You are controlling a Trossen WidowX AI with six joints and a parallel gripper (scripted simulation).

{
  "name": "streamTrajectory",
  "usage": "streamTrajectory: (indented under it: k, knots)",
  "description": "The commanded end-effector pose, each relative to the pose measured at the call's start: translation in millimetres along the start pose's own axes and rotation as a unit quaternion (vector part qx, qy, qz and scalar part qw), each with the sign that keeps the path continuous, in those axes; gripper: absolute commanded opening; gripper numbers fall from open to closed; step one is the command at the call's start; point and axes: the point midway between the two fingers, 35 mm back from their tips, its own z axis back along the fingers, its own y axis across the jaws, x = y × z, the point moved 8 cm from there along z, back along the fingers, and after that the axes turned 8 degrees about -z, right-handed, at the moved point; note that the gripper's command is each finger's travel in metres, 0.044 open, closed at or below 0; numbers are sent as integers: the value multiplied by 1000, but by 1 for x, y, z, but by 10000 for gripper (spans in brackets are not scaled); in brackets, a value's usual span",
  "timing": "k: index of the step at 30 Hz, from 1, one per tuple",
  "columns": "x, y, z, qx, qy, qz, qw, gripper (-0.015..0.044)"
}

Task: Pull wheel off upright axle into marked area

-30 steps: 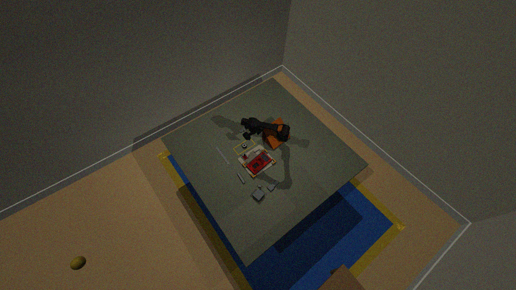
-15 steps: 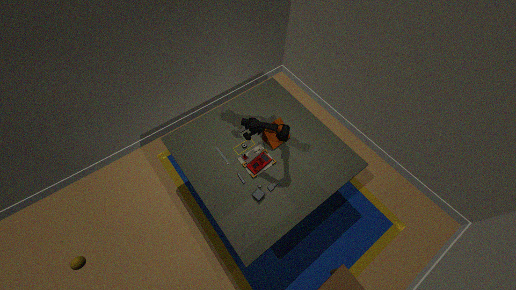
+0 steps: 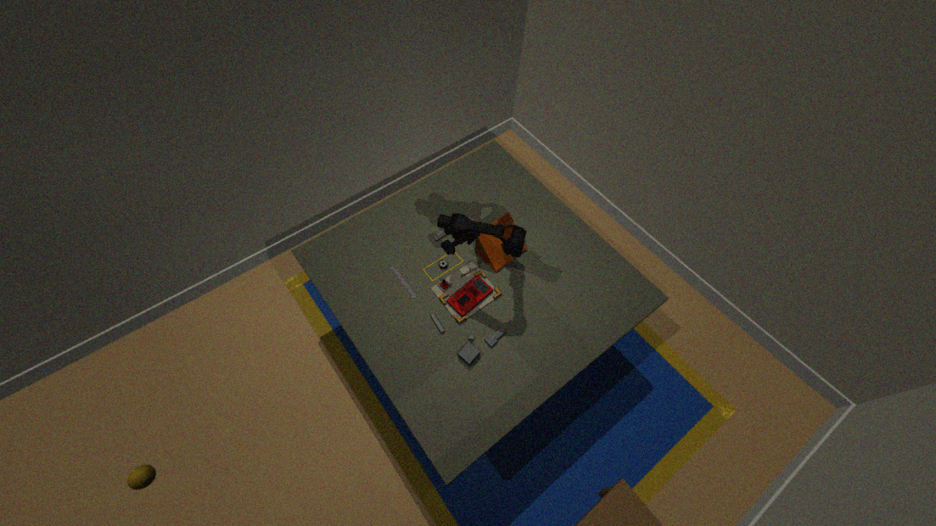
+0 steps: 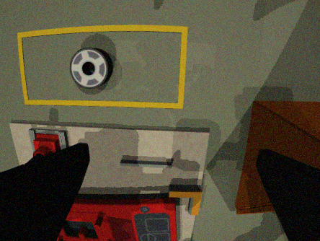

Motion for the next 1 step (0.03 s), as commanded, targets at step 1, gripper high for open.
streamTrajectory:
  k: [1]
  knots:
    - [0,0,0,-3,0,2,1000,440]
